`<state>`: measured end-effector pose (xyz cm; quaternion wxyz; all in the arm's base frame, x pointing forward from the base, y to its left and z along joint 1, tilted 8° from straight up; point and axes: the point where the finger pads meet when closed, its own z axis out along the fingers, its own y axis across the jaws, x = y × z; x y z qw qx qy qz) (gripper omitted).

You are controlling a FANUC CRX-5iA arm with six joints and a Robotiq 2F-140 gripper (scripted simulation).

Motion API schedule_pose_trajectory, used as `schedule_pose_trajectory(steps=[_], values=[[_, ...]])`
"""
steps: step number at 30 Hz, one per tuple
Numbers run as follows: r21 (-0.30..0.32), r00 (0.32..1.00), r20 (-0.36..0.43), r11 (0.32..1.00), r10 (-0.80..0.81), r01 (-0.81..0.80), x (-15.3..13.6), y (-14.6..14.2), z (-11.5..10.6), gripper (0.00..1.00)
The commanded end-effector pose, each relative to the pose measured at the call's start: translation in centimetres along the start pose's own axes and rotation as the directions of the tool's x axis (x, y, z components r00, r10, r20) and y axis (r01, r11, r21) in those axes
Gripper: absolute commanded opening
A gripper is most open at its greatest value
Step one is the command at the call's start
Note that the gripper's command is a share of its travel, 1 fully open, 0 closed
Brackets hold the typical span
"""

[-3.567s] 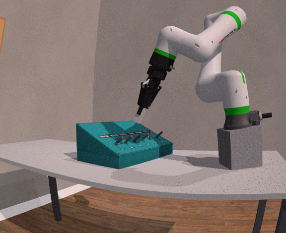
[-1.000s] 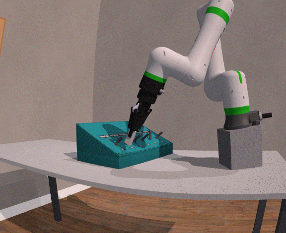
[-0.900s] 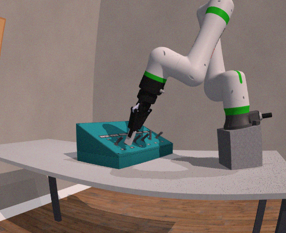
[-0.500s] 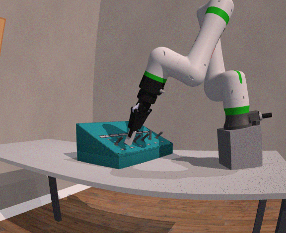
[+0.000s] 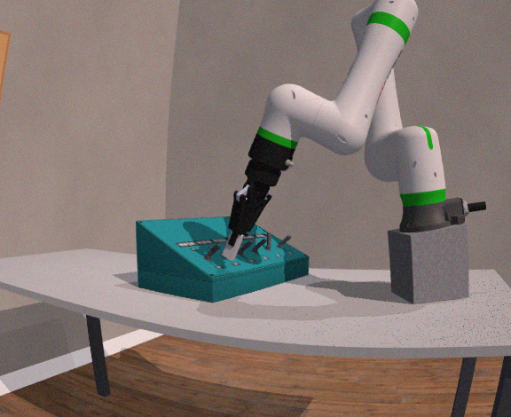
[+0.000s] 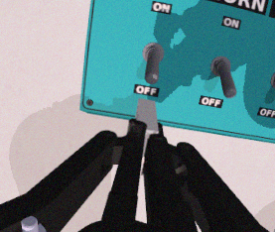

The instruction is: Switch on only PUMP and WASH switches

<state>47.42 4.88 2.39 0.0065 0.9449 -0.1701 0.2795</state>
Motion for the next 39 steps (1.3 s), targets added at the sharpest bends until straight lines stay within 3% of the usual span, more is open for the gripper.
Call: schedule_pose_trajectory(steps=[1,39], values=[[0.000,1.000,0.000,1.000,0.000,0.000,0.0,0.0,0.0,0.00],[0.000,1.000,0.000,1.000,0.000,0.000,1.9,0.0,0.0,0.00]])
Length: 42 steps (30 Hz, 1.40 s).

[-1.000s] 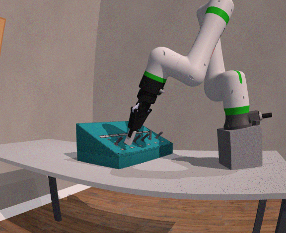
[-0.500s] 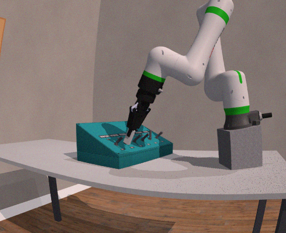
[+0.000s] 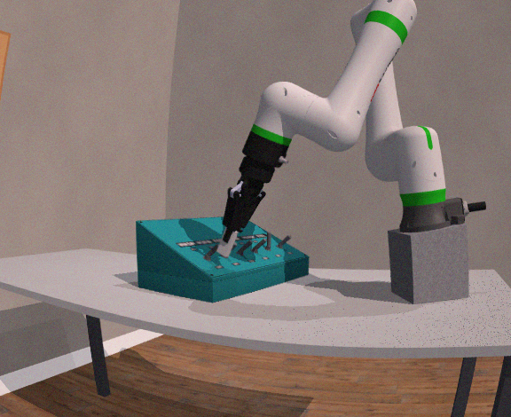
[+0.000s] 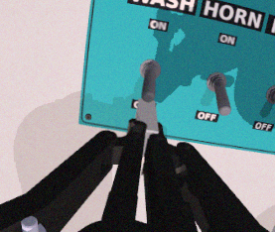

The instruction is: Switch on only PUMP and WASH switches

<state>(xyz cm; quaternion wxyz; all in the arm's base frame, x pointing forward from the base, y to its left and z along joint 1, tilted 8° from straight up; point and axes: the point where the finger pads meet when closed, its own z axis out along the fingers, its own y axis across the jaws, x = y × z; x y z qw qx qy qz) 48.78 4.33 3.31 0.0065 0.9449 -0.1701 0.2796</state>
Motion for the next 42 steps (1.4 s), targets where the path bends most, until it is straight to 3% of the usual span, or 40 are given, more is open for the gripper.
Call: schedule_pose_trajectory(steps=[1,42], values=[[0.000,1.000,0.000,1.000,0.000,0.000,0.2,0.0,0.0,0.00],[0.000,1.000,0.000,1.000,0.000,0.000,2.1,0.0,0.0,0.00]])
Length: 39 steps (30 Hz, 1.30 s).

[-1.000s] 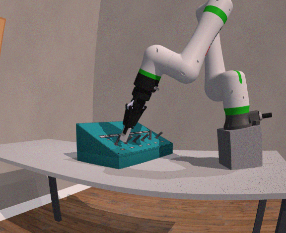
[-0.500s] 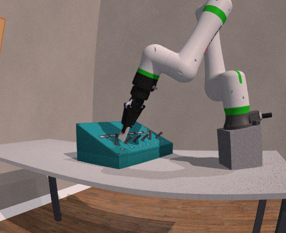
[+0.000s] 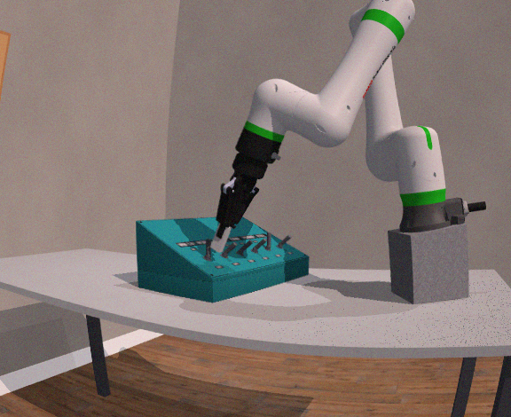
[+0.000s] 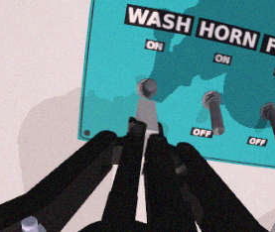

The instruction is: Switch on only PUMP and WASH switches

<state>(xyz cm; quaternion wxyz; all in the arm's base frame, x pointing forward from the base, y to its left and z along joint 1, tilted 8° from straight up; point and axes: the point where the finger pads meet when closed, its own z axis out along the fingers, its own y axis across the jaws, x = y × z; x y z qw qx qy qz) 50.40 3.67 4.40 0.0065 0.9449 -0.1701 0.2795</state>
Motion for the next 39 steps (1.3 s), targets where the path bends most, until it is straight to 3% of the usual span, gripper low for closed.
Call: schedule_pose_trajectory(steps=[1,31,39], values=[[0.000,1.000,0.000,1.000,0.000,0.000,0.0,0.0,0.0,0.00],[0.000,1.000,0.000,1.000,0.000,0.000,-1.2,0.0,-0.1,0.00],[0.000,1.000,0.000,1.000,0.000,0.000,-1.2,0.0,-2.1,0.00]])
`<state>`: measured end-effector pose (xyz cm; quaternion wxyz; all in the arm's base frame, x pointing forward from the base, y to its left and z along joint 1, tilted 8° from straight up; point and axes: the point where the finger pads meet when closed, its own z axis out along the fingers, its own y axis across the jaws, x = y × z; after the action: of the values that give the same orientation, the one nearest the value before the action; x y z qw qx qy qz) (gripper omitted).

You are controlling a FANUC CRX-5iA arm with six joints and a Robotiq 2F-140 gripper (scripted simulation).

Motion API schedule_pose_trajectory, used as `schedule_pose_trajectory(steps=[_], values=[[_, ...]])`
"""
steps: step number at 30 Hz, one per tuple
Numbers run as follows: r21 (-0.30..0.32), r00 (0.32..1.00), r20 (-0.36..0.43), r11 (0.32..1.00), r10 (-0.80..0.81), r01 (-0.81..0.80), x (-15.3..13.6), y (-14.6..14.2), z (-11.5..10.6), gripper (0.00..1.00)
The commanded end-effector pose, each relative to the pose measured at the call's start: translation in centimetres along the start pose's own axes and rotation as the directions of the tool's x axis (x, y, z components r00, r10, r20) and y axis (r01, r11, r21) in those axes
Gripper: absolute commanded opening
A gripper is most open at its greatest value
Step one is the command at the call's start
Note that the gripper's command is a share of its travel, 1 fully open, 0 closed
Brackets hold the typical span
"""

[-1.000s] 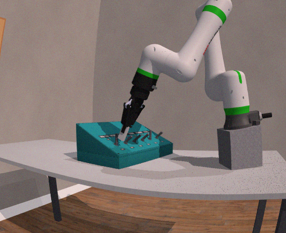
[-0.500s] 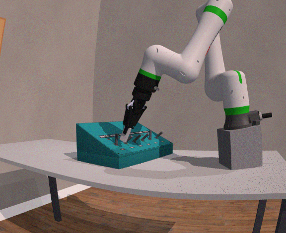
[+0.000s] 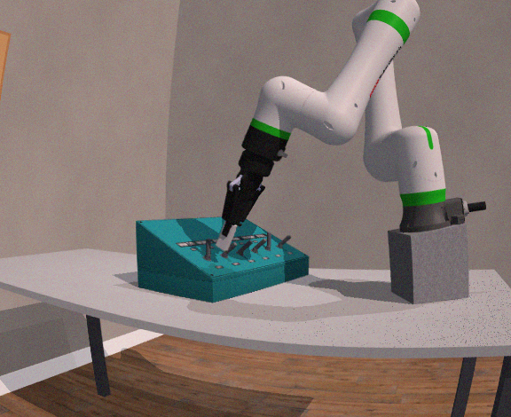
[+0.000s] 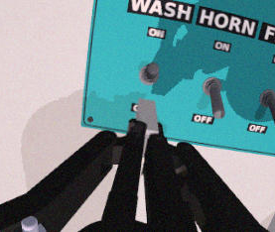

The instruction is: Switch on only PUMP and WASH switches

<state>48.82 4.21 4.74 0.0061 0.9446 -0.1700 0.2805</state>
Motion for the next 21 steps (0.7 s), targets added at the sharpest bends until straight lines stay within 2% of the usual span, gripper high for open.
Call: schedule_pose_trajectory(steps=[1,3,14,21], values=[[-0.001,1.000,0.001,1.000,0.000,0.000,0.0,0.0,-1.4,0.00],[-0.001,1.000,0.001,1.000,0.000,0.000,0.0,0.0,-1.4,0.00],[-0.001,1.000,0.002,1.000,0.000,0.000,0.1,0.0,-8.1,0.00],[-0.001,1.000,0.002,1.000,0.000,0.000,0.1,0.0,-9.1,0.00]])
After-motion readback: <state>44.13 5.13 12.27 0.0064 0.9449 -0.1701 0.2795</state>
